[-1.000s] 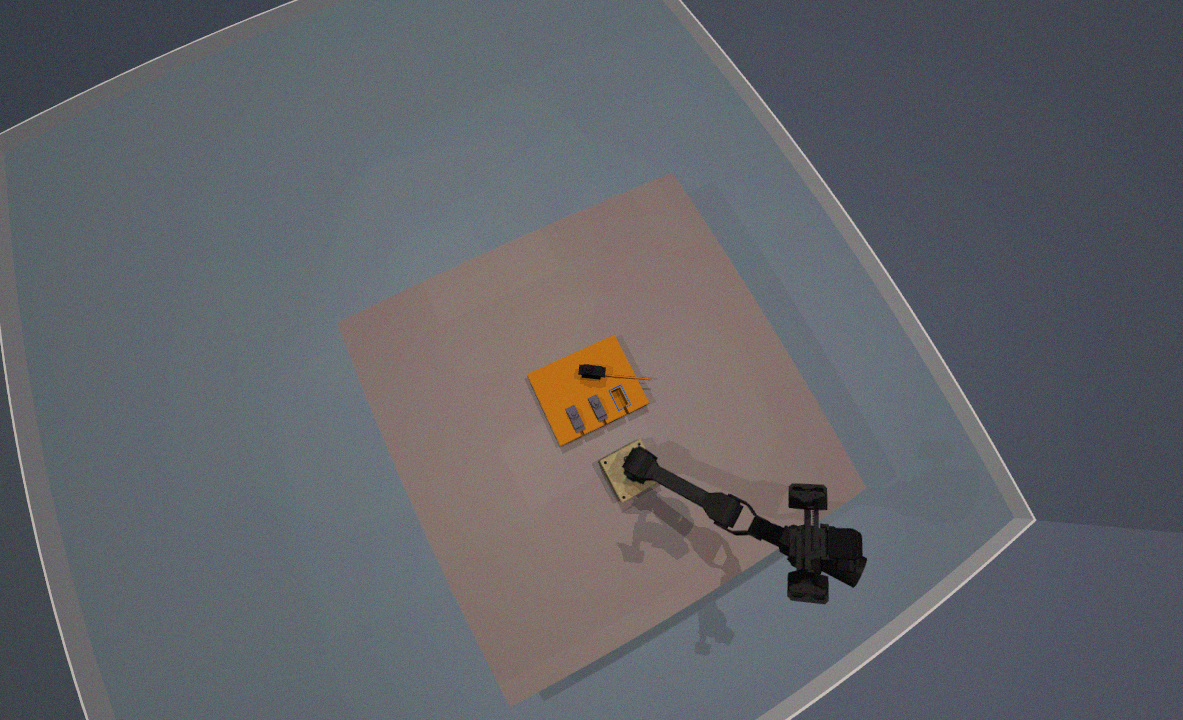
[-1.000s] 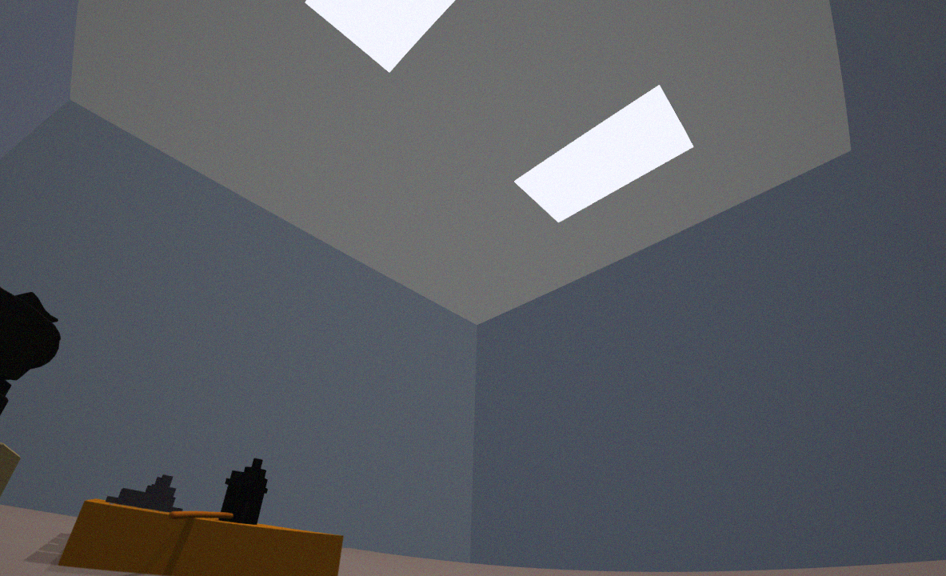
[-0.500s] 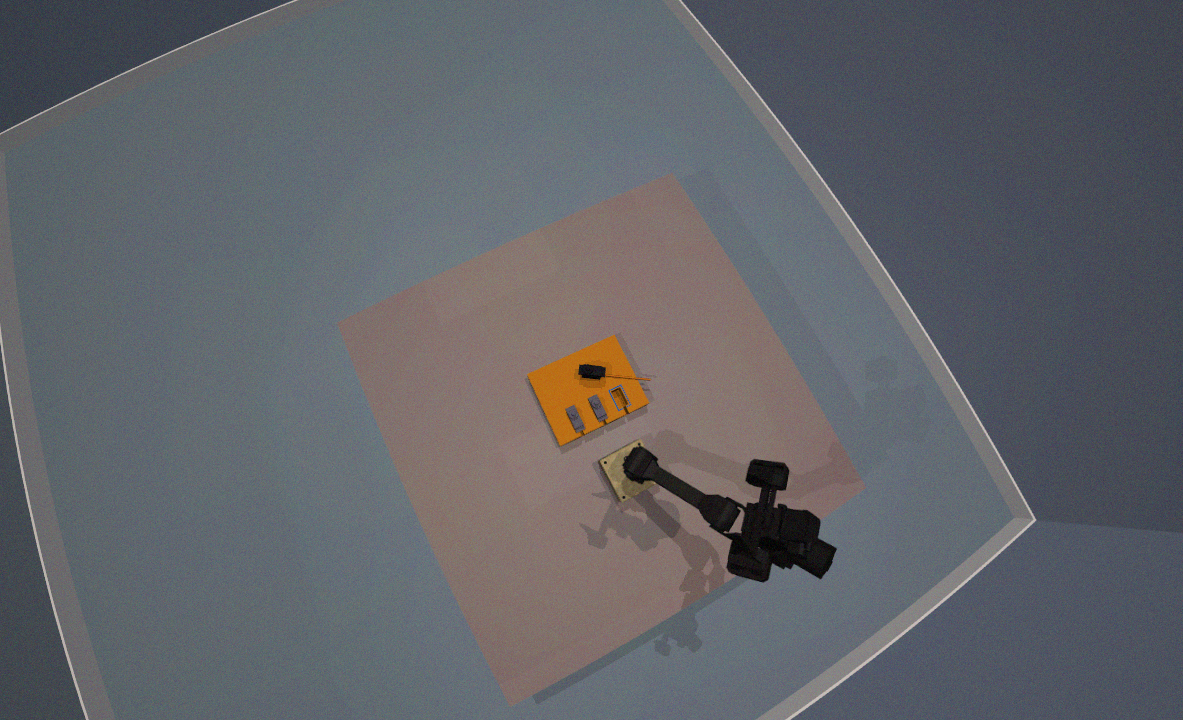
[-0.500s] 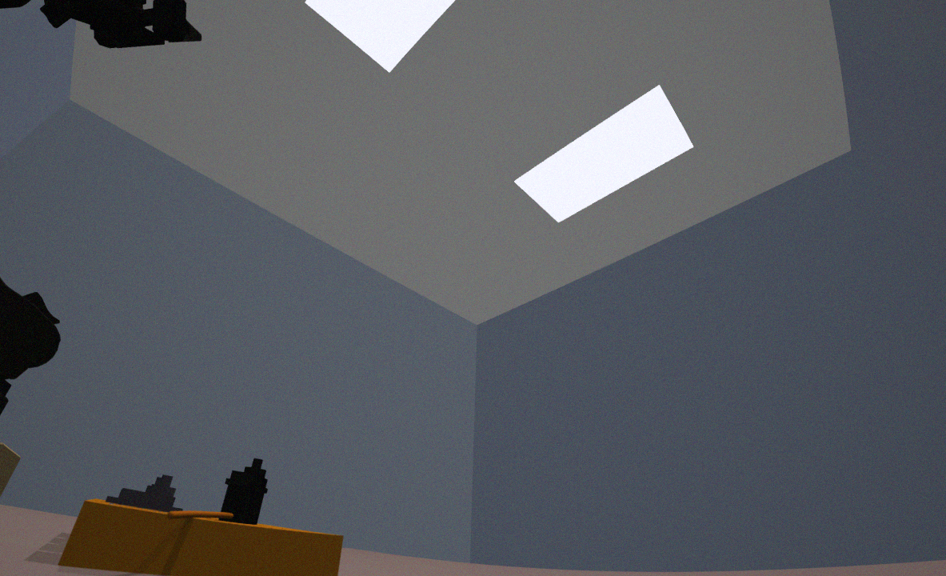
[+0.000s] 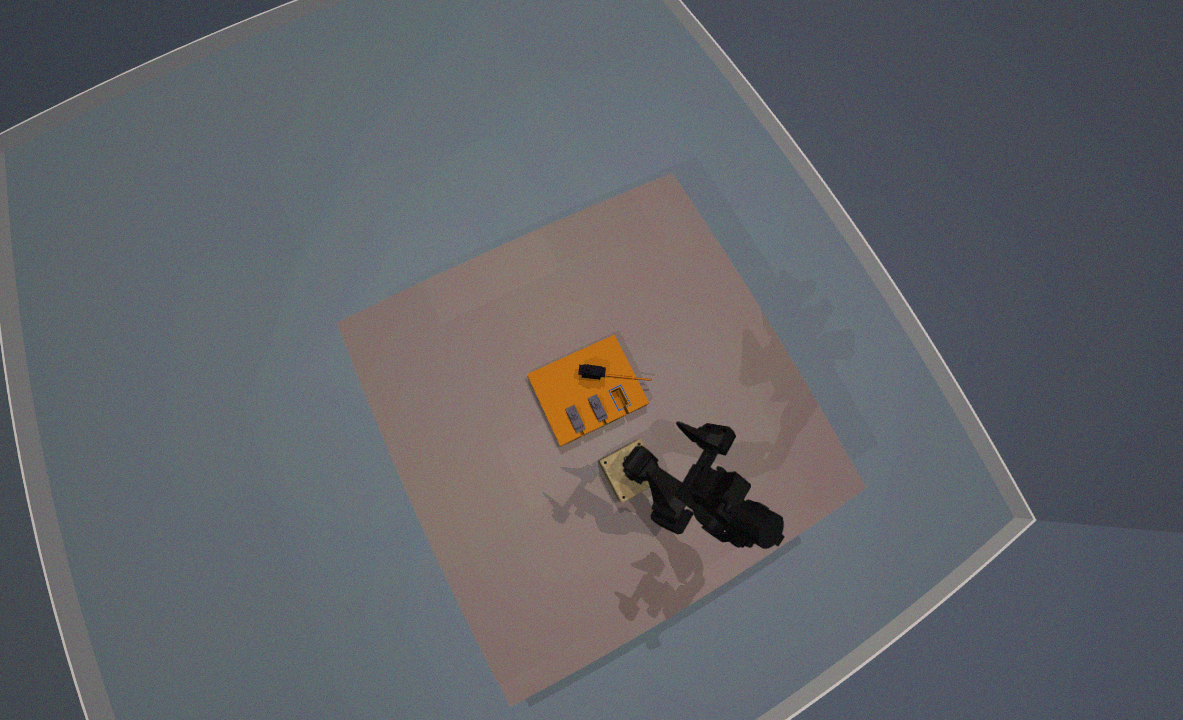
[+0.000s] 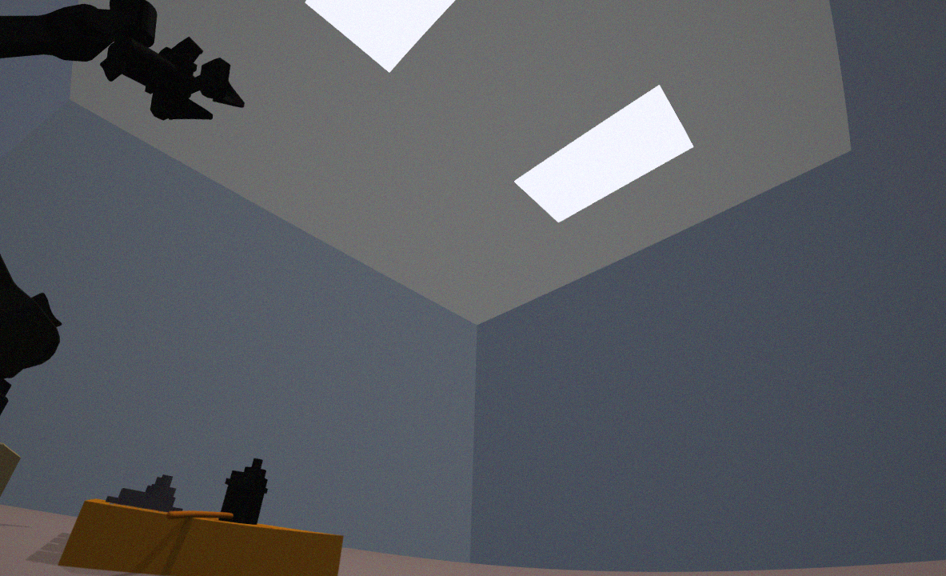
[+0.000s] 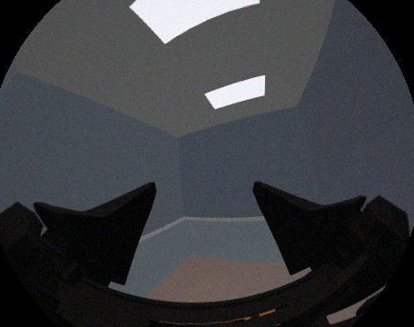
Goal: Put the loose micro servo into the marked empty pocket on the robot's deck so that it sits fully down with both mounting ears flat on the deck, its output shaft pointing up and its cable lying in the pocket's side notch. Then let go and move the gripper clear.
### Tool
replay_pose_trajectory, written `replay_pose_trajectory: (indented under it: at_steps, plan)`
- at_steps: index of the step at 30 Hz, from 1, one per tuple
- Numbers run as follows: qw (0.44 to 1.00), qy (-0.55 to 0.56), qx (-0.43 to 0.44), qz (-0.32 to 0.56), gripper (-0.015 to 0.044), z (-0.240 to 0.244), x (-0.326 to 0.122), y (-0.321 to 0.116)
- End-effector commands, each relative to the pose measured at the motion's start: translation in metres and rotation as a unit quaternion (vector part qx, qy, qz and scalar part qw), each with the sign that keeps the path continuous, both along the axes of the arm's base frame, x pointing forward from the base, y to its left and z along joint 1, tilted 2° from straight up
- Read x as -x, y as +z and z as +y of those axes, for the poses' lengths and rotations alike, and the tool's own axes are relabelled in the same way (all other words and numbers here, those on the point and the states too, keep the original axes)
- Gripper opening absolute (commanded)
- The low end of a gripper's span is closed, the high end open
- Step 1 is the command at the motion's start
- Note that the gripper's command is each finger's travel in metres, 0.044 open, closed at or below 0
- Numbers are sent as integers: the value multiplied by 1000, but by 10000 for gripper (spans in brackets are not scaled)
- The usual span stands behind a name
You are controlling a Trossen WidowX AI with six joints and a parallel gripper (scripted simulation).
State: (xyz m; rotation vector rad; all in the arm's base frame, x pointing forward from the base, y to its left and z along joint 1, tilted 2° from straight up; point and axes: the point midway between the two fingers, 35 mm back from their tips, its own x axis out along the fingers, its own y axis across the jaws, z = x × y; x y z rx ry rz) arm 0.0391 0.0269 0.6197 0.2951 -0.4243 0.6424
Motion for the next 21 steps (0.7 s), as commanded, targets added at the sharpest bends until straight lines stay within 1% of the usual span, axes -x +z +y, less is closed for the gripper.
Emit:
replay_pose_trajectory:
  at_steps: [1, 14, 21]
  plan:
    - [999, -17, 33, 14, 440, 13, -19, -9]
    - [972, -84, 193, 102, 440, 62, -118, -69]
    - [941, -104, 281, 159, 440, 78, -169, -117]
